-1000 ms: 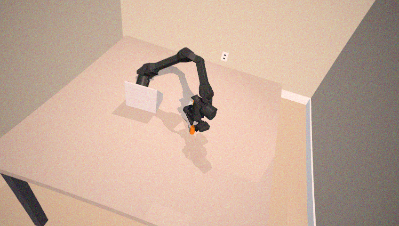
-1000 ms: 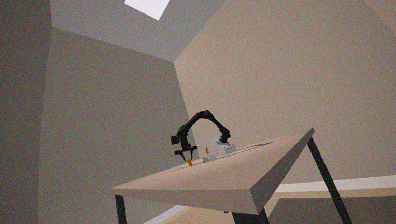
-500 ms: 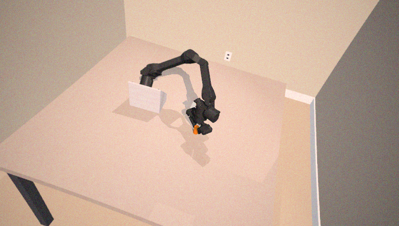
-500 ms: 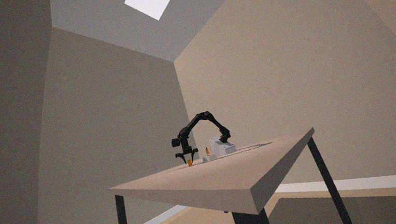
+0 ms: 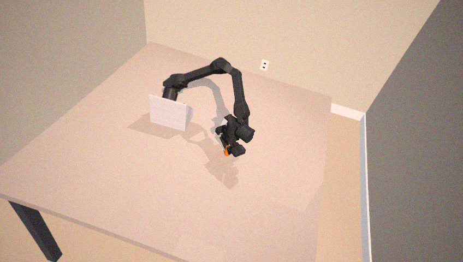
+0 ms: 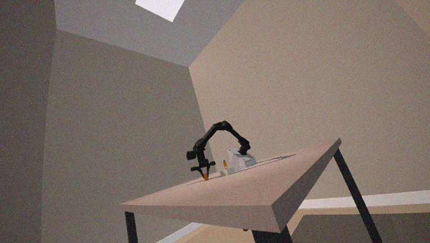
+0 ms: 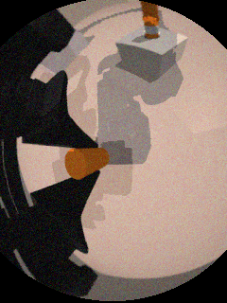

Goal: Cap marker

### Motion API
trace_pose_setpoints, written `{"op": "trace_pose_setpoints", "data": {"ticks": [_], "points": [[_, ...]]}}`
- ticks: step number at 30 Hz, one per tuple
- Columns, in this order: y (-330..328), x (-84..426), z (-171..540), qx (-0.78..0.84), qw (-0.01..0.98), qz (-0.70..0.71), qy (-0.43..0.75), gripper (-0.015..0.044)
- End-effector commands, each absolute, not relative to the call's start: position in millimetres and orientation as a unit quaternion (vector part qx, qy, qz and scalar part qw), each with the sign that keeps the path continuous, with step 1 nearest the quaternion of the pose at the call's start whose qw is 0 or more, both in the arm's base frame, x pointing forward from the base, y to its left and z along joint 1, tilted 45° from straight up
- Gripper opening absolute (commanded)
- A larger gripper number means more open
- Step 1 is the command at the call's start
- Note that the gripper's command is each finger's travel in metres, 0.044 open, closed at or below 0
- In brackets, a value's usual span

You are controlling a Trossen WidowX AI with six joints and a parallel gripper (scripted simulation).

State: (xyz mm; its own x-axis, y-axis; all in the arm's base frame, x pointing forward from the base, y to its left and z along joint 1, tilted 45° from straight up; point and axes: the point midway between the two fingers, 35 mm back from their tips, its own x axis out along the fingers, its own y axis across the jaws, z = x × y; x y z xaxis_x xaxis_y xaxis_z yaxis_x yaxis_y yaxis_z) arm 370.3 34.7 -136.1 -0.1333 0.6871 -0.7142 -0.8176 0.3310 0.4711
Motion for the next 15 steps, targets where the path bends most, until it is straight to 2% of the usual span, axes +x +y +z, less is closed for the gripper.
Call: {"op": "trace_pose_setpoints", "data": {"ticks": [1, 4, 15], "points": [[35.2, 369.5, -138.0, -0.063, 0.654, 0.574, 0.489, 0.0067], [33.3, 369.6, -135.9, -0.065, 0.653, 0.576, 0.488, 0.0], [11.4, 375.7, -113.8, -0.065, 0.653, 0.574, 0.489, 0.0]]}}
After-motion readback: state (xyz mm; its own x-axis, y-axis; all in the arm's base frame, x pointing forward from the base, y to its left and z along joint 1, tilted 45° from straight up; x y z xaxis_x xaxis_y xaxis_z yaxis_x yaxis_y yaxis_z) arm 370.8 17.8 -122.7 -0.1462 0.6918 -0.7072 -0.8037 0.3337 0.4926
